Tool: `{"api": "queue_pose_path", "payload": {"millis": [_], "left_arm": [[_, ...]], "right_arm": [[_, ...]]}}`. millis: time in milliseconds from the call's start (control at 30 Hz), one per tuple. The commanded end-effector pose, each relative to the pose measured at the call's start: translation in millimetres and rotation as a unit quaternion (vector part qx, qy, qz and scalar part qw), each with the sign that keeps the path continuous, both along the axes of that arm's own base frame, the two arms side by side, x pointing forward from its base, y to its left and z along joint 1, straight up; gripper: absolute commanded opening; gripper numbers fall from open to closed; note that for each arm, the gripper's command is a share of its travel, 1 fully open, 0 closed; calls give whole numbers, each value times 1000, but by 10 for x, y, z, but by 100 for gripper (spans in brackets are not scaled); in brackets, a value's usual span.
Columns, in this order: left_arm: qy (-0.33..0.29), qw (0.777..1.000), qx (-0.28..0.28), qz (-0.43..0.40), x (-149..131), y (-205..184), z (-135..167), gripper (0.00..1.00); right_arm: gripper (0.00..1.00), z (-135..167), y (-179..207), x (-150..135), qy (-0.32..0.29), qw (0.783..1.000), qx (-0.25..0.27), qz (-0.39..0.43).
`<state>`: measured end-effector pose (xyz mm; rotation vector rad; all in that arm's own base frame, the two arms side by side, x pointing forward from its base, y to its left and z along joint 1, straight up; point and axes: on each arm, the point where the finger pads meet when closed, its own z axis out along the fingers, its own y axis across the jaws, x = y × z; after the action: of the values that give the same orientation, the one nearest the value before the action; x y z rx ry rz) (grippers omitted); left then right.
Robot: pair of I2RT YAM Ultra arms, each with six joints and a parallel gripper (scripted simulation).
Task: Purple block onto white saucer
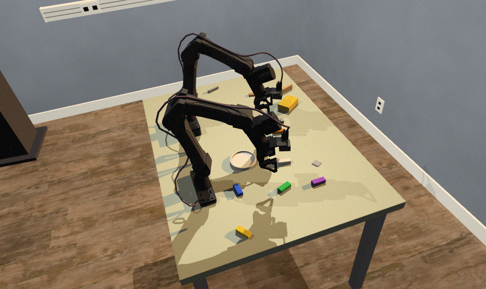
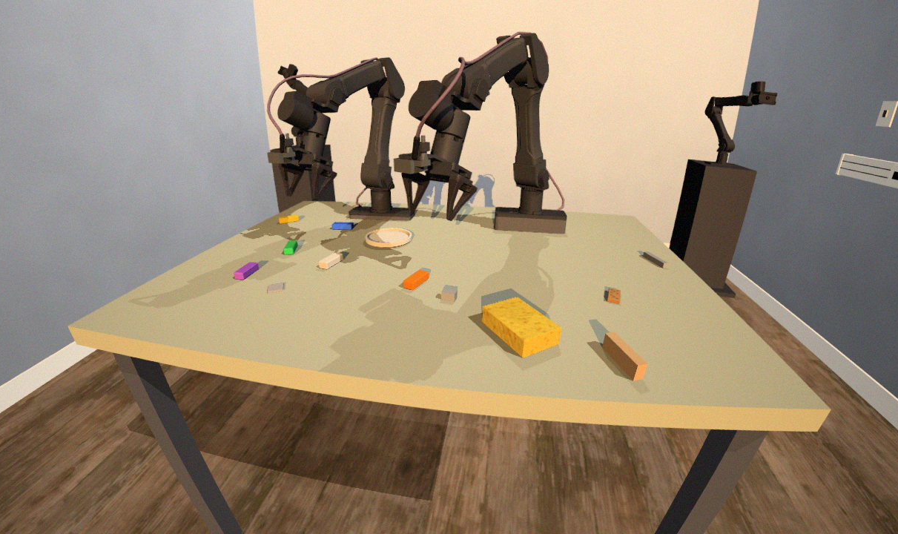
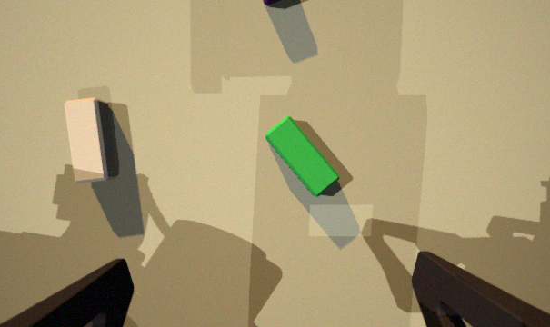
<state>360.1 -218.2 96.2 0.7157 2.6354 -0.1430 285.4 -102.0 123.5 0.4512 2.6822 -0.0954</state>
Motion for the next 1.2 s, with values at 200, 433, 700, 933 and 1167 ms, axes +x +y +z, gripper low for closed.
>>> {"api": "queue_pose_path", "payload": {"millis": [200,433,700,933,1167], "left_arm": [[-13,1000,-9,0,51,-46,140,100],[-13,1000,-9,0,51,-46,140,100],[-13,1000,-9,0,51,-46,140,100],[-13,1000,-9,0,51,-46,140,100],[-13,1000,-9,0,51,-46,140,100]], "right_arm": [[100,128,641,429,-19,993,-2,114],[100,126,1032,600,-18,984,0,180],[100,123,1069,622,-16,983,-2,185],[100,143,1021,684,-25,983,0,184],[100,110,300,976,-7,996,-4,94]]}}
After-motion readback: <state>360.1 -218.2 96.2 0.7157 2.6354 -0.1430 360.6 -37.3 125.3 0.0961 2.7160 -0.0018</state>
